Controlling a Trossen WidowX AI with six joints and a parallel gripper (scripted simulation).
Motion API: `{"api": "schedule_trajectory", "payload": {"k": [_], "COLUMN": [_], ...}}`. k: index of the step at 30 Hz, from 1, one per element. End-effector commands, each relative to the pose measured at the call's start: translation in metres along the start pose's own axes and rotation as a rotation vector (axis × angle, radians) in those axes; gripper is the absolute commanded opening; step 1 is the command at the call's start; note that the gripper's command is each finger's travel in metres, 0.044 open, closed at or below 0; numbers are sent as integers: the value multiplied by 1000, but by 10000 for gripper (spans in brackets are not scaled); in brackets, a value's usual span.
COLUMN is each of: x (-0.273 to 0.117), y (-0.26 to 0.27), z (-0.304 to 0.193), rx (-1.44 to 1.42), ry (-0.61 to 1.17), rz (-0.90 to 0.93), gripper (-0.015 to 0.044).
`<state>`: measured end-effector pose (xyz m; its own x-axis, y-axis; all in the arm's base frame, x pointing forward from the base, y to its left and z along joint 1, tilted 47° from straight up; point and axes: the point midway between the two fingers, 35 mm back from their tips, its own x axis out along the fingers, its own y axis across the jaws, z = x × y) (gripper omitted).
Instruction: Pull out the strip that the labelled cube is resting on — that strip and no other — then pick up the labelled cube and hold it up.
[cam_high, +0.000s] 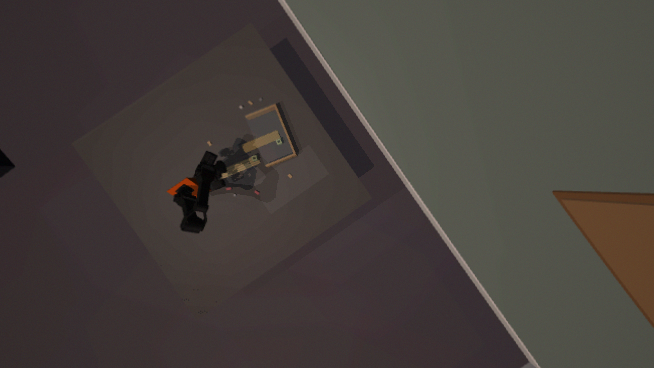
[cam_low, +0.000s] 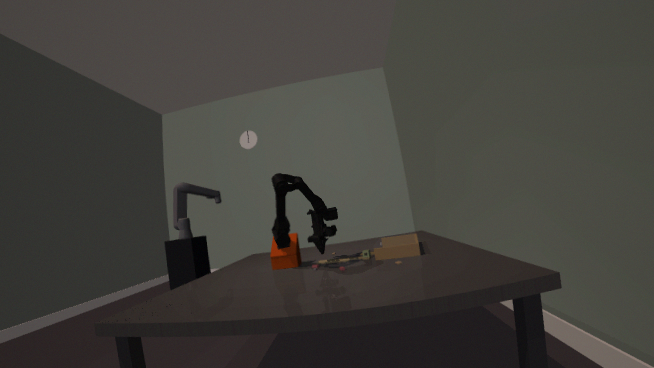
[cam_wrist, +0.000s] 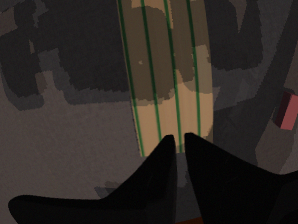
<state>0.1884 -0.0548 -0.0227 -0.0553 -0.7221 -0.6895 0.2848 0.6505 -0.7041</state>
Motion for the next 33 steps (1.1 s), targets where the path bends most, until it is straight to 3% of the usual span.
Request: {"api": "schedule_trajectory", "payload": {"k": [1, 14, 33], "x": [-2, -7, -15], "y": [0, 3, 6], "z": [17, 61, 128], "rx": [102, 111, 114], "ry": [3, 1, -1], "rz": [1, 1, 2], "gripper": [105, 440, 440]}}
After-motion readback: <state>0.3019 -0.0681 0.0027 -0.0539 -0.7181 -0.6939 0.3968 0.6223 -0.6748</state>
